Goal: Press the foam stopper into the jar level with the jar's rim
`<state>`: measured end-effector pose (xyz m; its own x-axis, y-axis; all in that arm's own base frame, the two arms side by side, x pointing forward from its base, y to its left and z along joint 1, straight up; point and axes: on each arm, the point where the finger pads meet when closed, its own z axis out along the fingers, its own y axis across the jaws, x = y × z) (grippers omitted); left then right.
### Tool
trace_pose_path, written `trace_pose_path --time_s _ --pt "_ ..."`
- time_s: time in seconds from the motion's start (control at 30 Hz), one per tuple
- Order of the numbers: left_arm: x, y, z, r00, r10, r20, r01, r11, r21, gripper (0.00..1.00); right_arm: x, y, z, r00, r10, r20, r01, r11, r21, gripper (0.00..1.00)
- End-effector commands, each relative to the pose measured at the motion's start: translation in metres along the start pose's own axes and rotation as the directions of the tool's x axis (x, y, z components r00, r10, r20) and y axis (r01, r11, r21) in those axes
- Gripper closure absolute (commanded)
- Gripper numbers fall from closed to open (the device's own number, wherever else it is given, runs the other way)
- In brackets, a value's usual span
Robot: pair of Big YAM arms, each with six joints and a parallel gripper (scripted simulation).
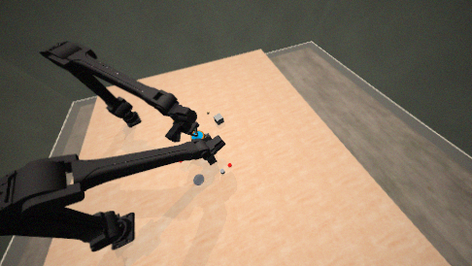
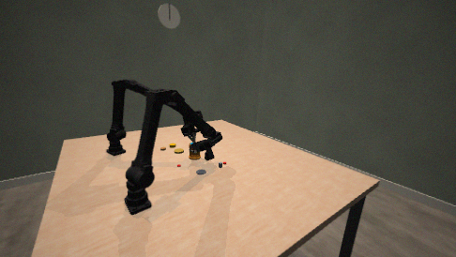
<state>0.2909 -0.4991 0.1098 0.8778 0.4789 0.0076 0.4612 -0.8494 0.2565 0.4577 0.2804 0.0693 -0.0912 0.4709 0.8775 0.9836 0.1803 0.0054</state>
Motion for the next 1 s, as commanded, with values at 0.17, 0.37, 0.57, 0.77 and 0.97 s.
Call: trace_pose_path --time_s 0.17,0.37,0.57,0.77,0.97 --pt "0.004 -0.005 0.020 1.000 0.002 -0.003 -0.002 1.000 0.028 1.00 0.011 0.007 -0.013 1.000 0.021 -0.004 -0.021 1.000 -0.019 0.36" --pt "0.004 -0.006 0.024 1.000 0.002 -0.003 -0.002 1.000 0.028 1.00 0.011 0.007 -0.013 1.000 0.021 -0.004 -0.021 1.000 -0.019 0.36" --pt "0.004 -0.007 0.027 1.000 0.002 -0.003 -0.002 1.000 0.029 1.00 0.011 0.007 -0.013 1.000 0.021 -0.004 -0.021 1.000 -0.019 0.36" --pt "0.002 -0.009 0.029 1.000 0.000 -0.002 0.000 0.999 0.040 1.00 0.011 0.007 -0.013 1.000 0.021 -0.004 -0.021 1.000 -0.019 0.36" --pt "0.004 -0.010 0.034 1.000 0.001 -0.003 -0.001 0.999 0.036 1.00 0.011 0.007 -0.013 1.000 0.021 -0.004 -0.021 1.000 -0.019 0.36"
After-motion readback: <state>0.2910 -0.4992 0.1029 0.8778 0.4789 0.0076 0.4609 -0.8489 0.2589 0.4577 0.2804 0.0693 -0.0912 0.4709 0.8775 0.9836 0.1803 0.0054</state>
